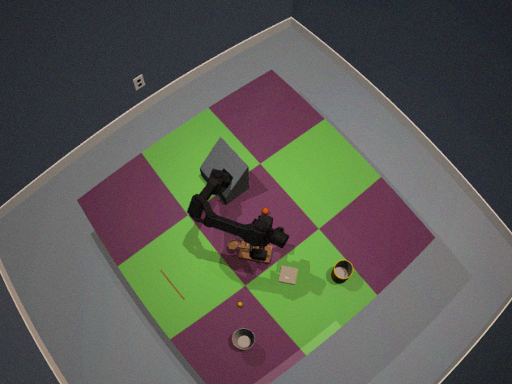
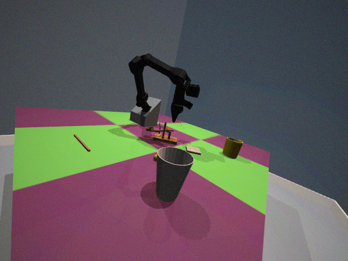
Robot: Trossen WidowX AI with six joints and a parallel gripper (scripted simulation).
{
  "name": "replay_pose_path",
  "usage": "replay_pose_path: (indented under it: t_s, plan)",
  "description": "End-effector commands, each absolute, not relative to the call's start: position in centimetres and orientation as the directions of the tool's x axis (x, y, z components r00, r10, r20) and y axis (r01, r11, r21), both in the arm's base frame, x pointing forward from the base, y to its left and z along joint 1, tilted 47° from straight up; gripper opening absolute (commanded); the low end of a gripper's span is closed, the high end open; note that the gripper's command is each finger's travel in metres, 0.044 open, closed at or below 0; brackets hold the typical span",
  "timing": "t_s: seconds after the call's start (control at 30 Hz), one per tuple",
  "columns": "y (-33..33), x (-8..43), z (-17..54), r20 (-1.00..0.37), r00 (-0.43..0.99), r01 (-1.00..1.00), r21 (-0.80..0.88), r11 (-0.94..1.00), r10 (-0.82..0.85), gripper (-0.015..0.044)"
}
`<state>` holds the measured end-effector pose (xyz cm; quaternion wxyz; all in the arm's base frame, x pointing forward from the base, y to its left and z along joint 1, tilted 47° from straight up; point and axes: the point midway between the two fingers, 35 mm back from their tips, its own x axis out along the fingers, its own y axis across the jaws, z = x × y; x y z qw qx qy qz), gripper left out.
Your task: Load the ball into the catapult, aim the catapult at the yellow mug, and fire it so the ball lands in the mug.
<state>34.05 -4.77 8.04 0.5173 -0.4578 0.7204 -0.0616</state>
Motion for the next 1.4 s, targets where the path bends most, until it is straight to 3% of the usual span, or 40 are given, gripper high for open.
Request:
replay_pose_path:
  t_s: [0.0,0.13,1.37]
  plan:
    - [-5.5,34.4,7.5,-0.689,-0.034,-0.584,-0.574,0.574,-0.724,0.0440]
    - [-8.1,34.2,5.1,-0.687,-0.034,-0.584,-0.575,0.572,-0.726,0.0440]
    - [-12.0,34.0,1.5,-0.685,-0.034,-0.584,-0.577,0.571,-0.728,0.0440]
